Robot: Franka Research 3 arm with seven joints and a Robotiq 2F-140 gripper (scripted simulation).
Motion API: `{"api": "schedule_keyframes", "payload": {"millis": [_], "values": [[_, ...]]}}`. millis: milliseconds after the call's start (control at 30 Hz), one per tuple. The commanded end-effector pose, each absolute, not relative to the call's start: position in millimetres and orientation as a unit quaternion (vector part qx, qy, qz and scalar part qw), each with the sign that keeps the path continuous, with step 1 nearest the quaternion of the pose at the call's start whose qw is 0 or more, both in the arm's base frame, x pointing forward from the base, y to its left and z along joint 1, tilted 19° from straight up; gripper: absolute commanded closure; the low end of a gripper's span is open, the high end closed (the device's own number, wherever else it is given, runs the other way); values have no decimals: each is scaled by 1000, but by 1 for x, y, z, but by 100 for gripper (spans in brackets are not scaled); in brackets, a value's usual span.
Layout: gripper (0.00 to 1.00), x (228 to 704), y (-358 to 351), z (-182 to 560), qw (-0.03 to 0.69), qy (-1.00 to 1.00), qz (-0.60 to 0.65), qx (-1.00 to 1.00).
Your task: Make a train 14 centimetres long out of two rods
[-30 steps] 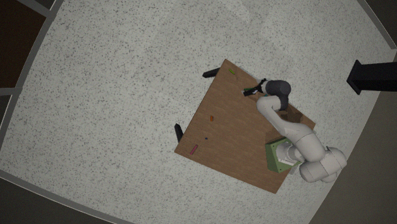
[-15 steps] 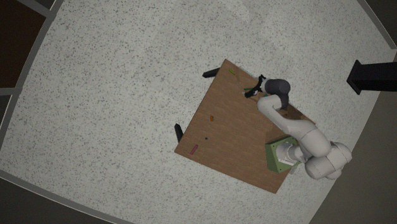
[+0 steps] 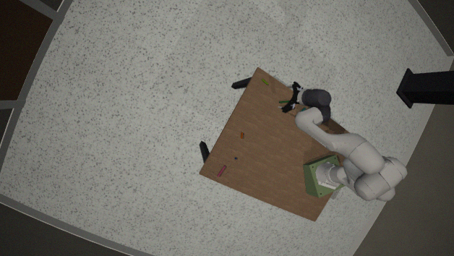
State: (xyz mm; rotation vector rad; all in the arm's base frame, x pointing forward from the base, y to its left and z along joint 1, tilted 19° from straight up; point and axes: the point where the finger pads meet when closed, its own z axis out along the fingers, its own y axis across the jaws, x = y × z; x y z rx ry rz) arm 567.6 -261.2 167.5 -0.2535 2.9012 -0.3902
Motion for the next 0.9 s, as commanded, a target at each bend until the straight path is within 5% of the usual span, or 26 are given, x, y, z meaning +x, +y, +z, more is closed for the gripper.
{"api": "schedule_keyframes", "payload": {"millis": [0, 867], "values": [[0, 572, -264, 171, 93, 971, -143, -168], [0, 587, -267, 175, 56, 900, -161, -401]]}}
